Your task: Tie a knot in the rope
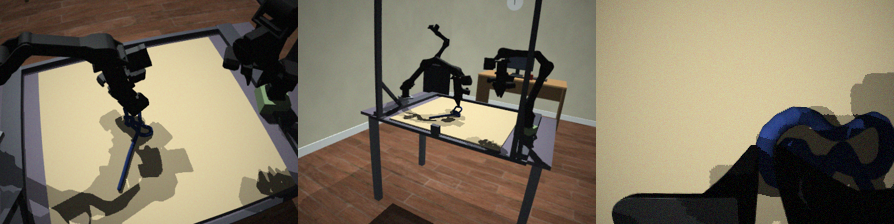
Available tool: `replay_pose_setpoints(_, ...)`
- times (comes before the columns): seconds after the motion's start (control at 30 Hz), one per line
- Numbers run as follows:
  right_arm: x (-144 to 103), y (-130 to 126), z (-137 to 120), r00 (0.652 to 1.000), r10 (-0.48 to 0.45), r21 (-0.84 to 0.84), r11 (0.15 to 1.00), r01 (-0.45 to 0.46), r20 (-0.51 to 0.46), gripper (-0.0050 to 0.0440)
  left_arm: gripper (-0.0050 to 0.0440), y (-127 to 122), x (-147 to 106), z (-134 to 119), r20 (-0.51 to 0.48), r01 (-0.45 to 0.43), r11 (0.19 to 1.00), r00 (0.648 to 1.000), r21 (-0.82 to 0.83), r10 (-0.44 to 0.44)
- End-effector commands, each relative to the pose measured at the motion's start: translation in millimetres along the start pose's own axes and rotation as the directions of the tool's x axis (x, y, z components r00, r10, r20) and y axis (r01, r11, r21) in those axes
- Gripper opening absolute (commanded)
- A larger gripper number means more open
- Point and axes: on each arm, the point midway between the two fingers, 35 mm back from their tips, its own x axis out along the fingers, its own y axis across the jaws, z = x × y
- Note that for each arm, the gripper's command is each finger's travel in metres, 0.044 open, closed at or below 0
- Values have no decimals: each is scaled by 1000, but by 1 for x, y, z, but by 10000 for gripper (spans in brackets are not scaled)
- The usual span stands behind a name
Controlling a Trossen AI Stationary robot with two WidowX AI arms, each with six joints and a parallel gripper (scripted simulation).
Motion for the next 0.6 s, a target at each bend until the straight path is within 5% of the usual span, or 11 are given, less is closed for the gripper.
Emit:
replay_pose_setpoints(0.0, -3, 0, 1, 1000, 12, 2, 1000, -12, -7, 100, 45, 0, -19, 2, 40, 15, 1000, 999, 3, -15)
replay_pose_setpoints(0.57, -3, 0, 1, 1000, 12, 2, 1000, -12, -7, 100, 45, 6, -20, -10, 39, 15, 1000, 999, 3, -15)
